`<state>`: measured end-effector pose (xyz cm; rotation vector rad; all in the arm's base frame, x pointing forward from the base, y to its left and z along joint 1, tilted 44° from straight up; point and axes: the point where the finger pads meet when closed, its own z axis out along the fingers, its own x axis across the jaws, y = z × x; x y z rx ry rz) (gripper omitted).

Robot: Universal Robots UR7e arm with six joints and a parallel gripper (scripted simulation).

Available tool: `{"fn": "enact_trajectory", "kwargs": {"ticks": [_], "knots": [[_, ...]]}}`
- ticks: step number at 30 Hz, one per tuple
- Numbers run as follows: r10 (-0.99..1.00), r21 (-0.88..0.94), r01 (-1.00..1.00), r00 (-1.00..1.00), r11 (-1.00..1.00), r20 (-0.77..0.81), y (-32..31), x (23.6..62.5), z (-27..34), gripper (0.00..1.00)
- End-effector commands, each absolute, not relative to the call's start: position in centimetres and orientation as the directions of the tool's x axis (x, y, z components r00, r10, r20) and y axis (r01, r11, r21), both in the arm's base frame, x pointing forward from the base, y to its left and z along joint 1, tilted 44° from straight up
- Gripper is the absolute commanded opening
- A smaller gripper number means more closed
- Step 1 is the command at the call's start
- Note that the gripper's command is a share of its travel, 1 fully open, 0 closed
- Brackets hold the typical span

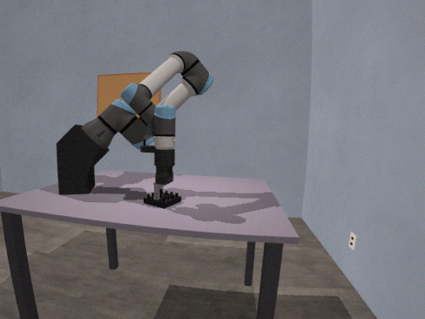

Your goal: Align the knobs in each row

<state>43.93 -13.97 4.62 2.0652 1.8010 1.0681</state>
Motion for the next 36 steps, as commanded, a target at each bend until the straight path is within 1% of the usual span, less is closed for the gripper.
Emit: {"fn": "enact_trajectory", "kwargs": {"ticks": [1,13,14,36], "knots": [[0.924,0.581,0.779,-0.004,-0.237,0.382,-14.01,43.94,4.65,0.46],[0.924,0.581,0.779,-0.004,-0.237,0.382,-14.01,43.94,4.65,0.46],[0.924,0.581,0.779,-0.004,-0.237,0.382,-14.01,43.94,4.65,0.3],[0.924,0.581,0.779,-0.004,-0.237,0.382,-14.01,43.94,4.65,0.3]]}}
